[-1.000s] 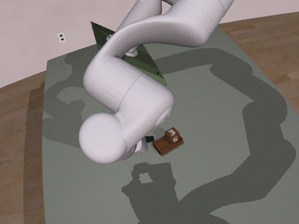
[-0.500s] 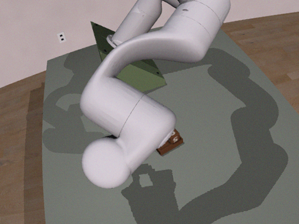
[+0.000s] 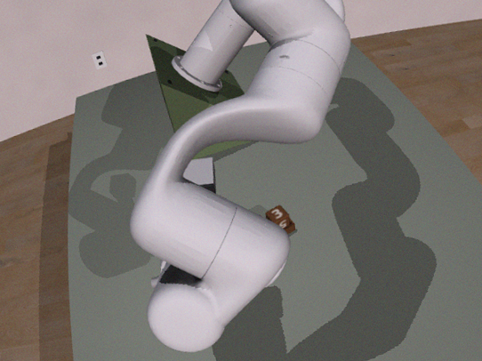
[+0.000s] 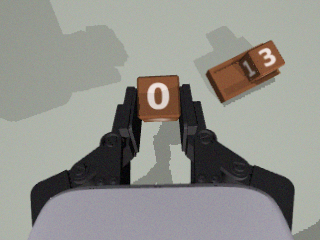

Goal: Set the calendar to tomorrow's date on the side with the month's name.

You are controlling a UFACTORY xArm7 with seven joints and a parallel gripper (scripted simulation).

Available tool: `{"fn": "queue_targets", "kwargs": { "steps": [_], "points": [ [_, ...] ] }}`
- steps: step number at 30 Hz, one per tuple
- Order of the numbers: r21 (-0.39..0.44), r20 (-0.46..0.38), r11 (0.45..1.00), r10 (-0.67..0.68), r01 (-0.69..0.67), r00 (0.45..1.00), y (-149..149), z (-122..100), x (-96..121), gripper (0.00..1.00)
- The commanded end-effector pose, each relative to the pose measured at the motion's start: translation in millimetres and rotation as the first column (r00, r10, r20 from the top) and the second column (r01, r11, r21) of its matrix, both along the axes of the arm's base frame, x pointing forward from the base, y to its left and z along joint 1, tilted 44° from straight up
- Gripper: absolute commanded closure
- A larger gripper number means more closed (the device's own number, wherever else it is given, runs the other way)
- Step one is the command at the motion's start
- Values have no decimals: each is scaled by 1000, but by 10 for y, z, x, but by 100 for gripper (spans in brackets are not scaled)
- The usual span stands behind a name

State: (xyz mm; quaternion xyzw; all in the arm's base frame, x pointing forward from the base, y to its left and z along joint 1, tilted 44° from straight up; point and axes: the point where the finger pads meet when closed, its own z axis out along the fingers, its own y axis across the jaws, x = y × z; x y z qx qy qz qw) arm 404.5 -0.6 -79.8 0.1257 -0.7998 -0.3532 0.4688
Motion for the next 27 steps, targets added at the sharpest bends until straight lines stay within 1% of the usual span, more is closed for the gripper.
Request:
{"fn": "queue_targets", "kwargs": {
  "steps": [1,18,27],
  "points": [
    [6,-20,1000,11,-11,1000,-5,-8,32,73],
    [6,-20,1000,11,-11,1000,-2,-10,32,73],
    [6,-20,1000,11,-11,1000,36,-50,28,73]
  ]
}}
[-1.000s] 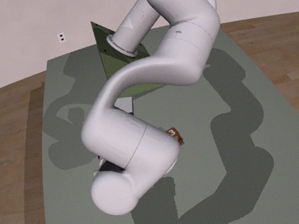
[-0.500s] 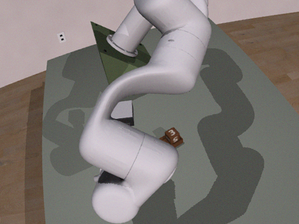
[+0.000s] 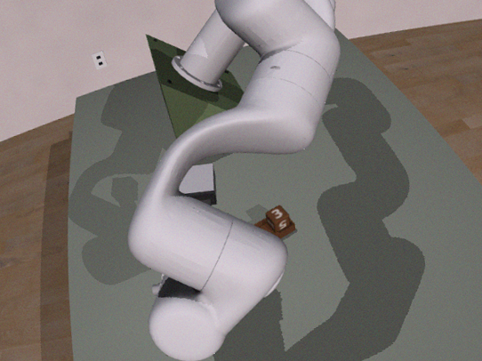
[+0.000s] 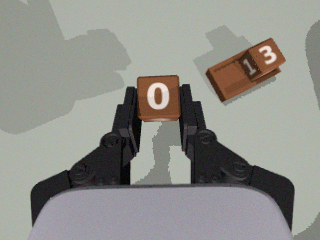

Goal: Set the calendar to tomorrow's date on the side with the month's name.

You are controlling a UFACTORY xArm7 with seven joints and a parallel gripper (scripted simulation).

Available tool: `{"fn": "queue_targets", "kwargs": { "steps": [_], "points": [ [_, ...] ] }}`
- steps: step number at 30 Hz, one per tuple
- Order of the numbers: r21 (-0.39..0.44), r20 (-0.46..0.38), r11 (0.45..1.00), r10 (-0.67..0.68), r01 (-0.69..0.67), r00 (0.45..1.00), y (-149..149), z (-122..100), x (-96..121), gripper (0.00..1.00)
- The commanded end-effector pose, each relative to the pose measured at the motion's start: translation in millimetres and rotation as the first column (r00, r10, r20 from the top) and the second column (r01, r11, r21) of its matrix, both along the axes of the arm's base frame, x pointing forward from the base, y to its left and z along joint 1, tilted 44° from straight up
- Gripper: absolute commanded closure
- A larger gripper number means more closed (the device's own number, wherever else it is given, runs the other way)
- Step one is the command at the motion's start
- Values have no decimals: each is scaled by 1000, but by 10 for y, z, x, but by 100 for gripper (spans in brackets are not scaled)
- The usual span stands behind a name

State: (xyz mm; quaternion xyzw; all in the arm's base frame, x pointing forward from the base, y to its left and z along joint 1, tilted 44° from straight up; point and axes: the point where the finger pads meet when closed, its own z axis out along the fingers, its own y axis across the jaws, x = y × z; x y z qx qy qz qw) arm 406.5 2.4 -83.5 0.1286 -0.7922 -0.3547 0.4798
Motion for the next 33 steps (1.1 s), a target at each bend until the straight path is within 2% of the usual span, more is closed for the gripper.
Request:
{"fn": "queue_targets", "kwargs": {
  "steps": [1,33],
  "points": [
    [-2,3,1000,-2,2,1000,14,-21,7,73],
    [-2,3,1000,-2,2,1000,334,-349,-25,73]
  ]
}}
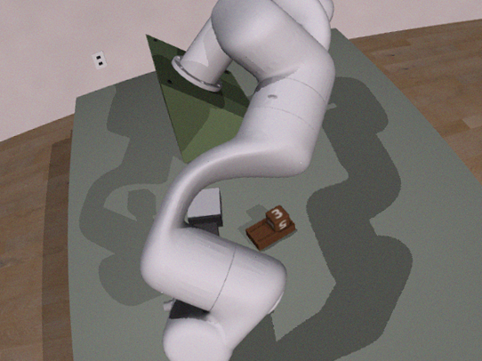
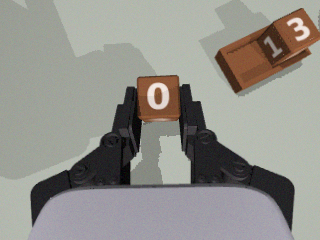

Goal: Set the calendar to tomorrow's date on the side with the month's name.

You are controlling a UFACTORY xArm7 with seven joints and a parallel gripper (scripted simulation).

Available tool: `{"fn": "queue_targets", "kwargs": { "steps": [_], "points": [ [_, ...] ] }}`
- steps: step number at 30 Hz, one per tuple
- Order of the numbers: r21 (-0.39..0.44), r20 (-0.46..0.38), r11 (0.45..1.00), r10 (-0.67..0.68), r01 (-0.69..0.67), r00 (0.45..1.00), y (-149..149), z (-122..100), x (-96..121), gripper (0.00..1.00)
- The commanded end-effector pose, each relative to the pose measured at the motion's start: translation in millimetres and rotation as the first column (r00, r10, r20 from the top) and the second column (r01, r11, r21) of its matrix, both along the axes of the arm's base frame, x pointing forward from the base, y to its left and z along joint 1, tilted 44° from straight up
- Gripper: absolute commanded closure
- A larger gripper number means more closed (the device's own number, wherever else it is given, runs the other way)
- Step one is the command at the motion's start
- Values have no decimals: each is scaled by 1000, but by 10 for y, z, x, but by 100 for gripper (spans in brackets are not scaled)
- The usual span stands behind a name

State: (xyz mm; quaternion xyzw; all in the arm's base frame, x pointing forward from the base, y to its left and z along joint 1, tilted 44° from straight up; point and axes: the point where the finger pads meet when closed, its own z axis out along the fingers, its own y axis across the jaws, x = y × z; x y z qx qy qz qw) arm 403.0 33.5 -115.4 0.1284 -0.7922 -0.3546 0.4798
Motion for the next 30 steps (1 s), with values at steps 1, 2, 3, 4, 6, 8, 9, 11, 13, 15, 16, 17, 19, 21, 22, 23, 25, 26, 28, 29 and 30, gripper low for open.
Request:
{"fn": "queue_targets", "kwargs": {
  "steps": [1,2,3,4,6,8,9,11,13,15,16,17,19,21,22,23,25,26,28,29,30],
  "points": [
    [-2,3,1000,-1,1,1000,31,-39,9,73],
    [-2,3,1000,-1,1,1000,39,-46,9,73],
    [-2,3,1000,-1,1,1000,39,-46,9,73],
    [-2,3,1000,-1,1,1000,39,-46,9,73],
    [-2,3,1000,-1,1,1000,53,-61,7,73],
    [-2,3,1000,-1,1,1000,65,-74,6,73],
    [-2,3,1000,-1,1,1000,70,-79,5,73],
    [-2,3,1000,-1,1,1000,79,-88,5,73],
    [-2,3,1000,-1,1,1000,86,-95,4,73],
    [-2,3,1000,-1,1,1000,91,-100,3,73],
    [-2,3,1000,-1,1,1000,93,-103,3,73],
    [-2,3,1000,-1,1,1000,95,-104,3,73],
    [-2,3,1000,-1,1,1000,98,-107,3,73],
    [-2,3,1000,-1,1,1000,98,-107,3,73],
    [-2,3,1000,-1,1,1000,98,-108,3,73],
    [-2,3,1000,-1,1,1000,99,-108,3,73],
    [-2,3,1000,-1,1,1000,99,-109,2,73],
    [-2,3,1000,-1,1,1000,100,-109,2,73],
    [-2,3,1000,-1,1,1000,100,-109,2,73],
    [-2,3,1000,-1,1,1000,100,-109,2,73],
    [-2,3,1000,-1,1,1000,100,-109,2,73]
  ]
}}
